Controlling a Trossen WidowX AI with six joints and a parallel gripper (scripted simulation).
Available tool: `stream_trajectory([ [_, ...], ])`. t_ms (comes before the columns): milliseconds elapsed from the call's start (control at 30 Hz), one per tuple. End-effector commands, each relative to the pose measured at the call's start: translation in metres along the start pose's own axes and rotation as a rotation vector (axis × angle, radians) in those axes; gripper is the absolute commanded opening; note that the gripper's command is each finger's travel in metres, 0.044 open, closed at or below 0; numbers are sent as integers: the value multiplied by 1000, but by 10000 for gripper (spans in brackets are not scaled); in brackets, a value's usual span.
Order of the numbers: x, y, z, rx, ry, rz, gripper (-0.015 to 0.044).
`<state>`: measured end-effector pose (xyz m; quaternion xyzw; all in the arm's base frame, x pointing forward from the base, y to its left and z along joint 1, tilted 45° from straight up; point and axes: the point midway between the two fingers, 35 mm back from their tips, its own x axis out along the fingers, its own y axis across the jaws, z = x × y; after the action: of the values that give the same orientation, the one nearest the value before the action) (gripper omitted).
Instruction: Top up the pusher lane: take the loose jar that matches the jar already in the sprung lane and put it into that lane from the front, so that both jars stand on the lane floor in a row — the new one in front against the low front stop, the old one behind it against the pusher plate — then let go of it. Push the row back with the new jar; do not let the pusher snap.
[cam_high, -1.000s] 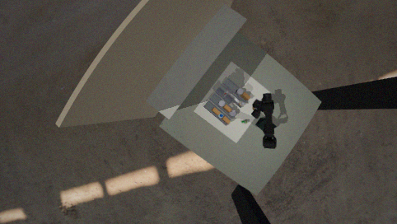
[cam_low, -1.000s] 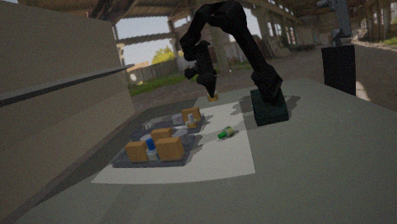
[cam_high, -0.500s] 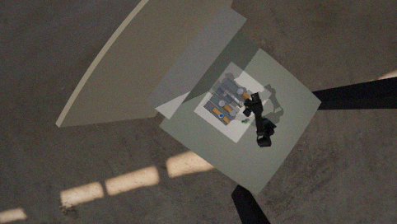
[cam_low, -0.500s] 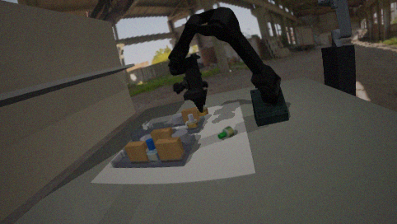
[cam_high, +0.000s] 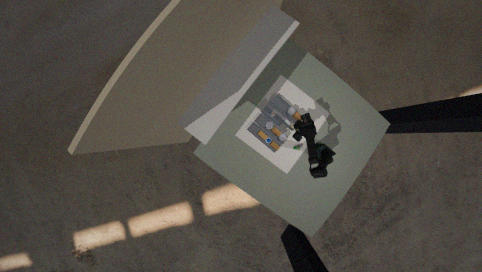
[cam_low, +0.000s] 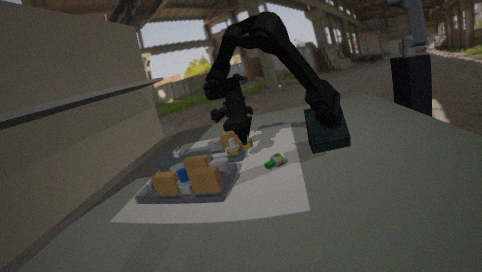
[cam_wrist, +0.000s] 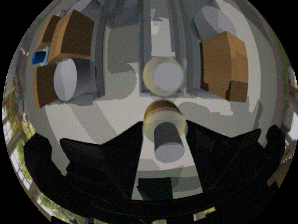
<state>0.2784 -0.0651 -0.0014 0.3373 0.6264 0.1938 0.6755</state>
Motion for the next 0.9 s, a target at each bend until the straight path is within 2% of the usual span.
stream_trajectory([
  [0, 1, -1, 1, 7, -5, 3, 0],
  [867, 1, -1, 10, 6, -6, 3, 0],
])
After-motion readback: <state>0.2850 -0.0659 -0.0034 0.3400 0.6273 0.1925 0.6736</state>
